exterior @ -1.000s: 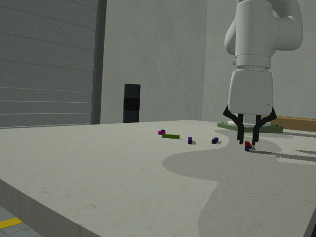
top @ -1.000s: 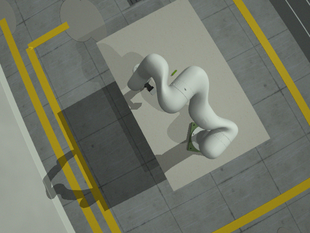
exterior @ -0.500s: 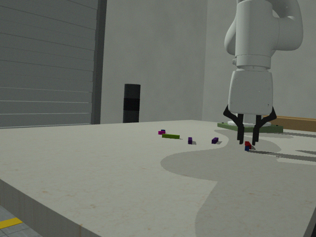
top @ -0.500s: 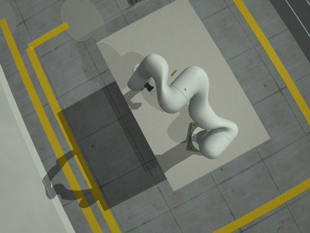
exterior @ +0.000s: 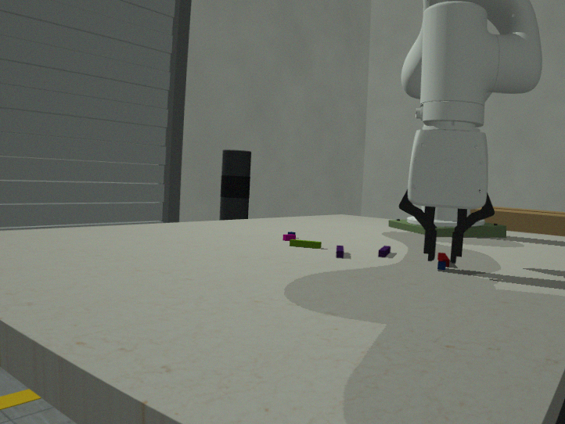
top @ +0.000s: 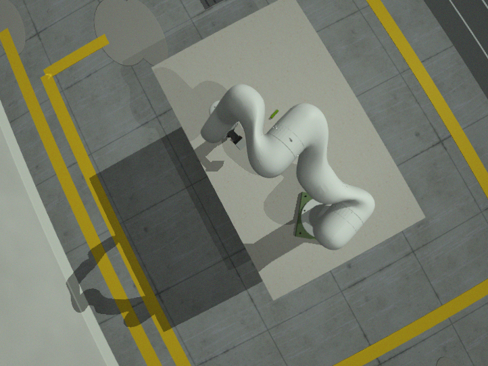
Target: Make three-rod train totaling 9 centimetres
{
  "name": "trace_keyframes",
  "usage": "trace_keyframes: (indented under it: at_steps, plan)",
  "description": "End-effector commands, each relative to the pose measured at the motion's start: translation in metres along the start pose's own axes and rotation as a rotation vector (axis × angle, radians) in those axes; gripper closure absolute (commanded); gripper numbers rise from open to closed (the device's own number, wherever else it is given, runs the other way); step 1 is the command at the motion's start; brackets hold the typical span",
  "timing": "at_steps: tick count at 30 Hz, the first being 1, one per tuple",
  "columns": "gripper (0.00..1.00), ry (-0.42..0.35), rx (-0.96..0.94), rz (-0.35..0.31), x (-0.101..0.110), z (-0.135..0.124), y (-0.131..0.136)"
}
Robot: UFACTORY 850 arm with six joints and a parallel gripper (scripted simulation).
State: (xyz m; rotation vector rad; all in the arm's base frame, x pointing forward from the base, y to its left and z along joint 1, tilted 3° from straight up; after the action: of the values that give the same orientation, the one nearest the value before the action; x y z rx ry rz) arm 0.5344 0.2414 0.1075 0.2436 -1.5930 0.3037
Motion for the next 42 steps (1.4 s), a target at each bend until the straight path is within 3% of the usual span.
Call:
trace_keyframes:
  at_steps: [1, 42]
  plan:
    - [0.76, -0.002, 0.000, 0.000, -0.0024, -0.0008, 0.0001]
    - [0.76, -0.002, 0.000, 0.000, -0.0094, -0.0008, 0.0001]
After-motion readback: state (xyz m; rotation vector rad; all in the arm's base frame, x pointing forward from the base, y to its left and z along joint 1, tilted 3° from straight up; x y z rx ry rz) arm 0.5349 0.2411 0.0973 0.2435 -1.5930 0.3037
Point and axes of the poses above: the point where the finger pads meet when closed, its own x axis back along the fingers, its own y axis across the jaws, z = x × y, the point moved 8 cm from there along x, back along the fingers, and after that the axes turned 2 degrees about -x, right-handed, at the moved point
